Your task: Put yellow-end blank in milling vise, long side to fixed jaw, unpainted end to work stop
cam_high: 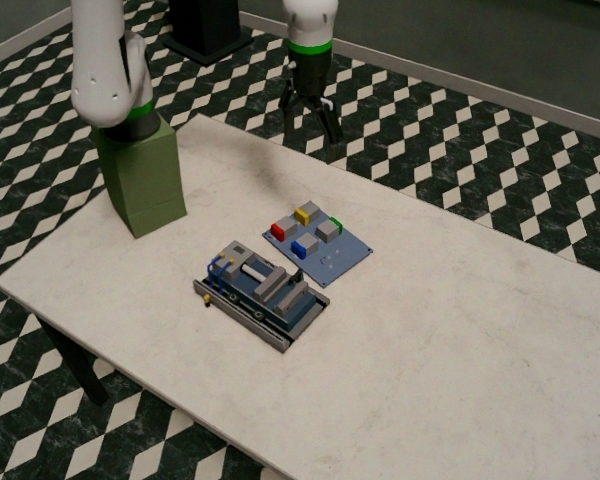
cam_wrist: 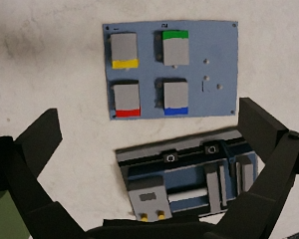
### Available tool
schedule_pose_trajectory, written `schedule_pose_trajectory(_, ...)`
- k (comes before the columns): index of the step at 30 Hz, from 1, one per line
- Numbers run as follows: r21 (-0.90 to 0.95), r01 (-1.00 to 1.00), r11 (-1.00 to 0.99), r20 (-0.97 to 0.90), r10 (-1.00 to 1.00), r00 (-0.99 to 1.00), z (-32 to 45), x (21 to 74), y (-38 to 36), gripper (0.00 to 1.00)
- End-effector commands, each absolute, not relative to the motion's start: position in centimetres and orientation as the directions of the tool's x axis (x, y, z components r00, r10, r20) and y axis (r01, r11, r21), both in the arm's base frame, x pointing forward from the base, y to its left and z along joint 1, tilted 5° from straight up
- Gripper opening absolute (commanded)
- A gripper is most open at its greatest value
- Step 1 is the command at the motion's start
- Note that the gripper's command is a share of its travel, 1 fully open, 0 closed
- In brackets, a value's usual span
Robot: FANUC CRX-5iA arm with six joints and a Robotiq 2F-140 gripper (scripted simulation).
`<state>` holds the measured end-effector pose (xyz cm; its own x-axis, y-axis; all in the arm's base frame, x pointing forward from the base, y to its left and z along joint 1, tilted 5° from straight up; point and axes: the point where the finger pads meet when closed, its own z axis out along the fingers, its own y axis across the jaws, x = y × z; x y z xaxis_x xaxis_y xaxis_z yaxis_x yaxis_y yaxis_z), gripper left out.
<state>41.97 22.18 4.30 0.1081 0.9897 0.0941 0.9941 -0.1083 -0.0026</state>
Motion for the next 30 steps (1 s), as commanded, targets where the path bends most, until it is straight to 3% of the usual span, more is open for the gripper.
schedule_pose_trajectory(1, 0.009, 0.993, -0.120, 0.085, 0.989, 0.119, 4.36, 42.00, 22.11, 1.00)
schedule_pose_trajectory(30, 0.007, 0.993, -0.118, 0.086, 0.989, 0.117, 4.25, 42.05, 21.35, 1.00)
